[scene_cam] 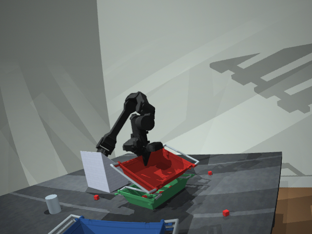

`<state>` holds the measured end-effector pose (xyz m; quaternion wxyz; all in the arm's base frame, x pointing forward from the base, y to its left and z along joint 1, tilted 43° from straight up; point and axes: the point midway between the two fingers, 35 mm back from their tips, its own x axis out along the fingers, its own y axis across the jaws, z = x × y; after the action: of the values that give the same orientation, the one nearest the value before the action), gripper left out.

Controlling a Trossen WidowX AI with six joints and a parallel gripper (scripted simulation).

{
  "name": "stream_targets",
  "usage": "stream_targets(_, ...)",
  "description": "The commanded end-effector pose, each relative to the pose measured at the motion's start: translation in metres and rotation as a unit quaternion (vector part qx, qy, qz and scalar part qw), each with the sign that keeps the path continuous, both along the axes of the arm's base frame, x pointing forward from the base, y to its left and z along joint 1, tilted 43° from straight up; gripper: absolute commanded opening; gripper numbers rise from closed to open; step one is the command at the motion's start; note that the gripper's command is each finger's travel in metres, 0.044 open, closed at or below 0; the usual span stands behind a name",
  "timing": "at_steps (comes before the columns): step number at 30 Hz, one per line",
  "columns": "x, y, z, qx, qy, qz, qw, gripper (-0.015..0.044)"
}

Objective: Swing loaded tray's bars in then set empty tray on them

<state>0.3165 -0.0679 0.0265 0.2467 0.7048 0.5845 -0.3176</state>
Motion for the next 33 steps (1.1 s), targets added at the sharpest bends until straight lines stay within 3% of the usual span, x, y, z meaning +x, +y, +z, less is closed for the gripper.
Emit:
stream_targets(1, -0.004, 0.004, -0.002, 0.003, 0.002, 0.0, 1.0, 0.0)
stream_targets(33, -0.011, 0.014, -0.012, 0.003, 0.002, 0.0, 1.0, 0.0)
